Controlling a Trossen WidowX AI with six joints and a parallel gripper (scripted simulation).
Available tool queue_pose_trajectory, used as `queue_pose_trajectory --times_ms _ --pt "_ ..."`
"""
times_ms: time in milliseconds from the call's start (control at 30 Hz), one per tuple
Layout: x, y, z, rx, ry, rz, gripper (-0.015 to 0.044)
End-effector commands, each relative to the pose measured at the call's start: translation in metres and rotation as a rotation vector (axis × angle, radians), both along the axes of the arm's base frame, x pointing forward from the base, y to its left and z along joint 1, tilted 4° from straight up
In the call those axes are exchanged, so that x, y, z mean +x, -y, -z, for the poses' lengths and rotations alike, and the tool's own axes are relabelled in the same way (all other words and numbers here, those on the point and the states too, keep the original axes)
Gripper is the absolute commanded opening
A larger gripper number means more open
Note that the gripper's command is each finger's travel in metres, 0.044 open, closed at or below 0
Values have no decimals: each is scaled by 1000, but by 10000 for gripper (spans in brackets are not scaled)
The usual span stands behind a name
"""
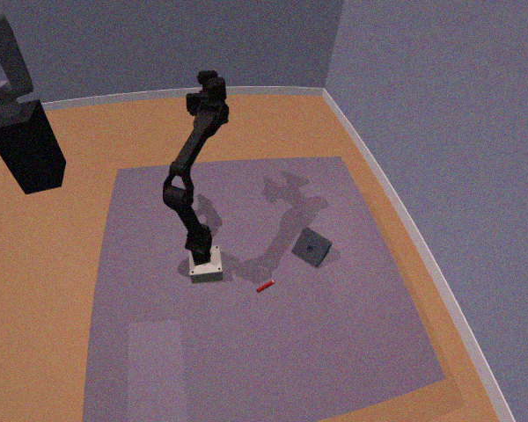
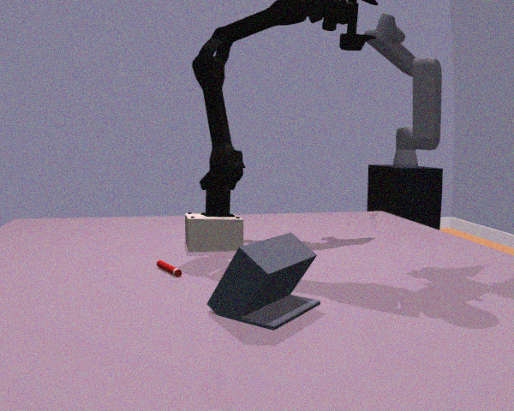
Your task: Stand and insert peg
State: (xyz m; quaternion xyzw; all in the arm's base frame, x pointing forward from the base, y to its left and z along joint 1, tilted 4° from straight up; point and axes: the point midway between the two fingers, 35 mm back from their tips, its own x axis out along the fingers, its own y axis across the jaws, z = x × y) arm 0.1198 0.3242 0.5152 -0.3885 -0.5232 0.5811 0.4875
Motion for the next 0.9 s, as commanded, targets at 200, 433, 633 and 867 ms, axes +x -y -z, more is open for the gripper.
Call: queue_pose_trajectory --times_ms 200,433,633,867 --pt "78 6 46 -120 -184 233 440" --pt "132 23 85 -200 -323 410 440" --pt "175 46 120 -263 -446 564 440" --pt "218 83 163 -329 -589 746 440"
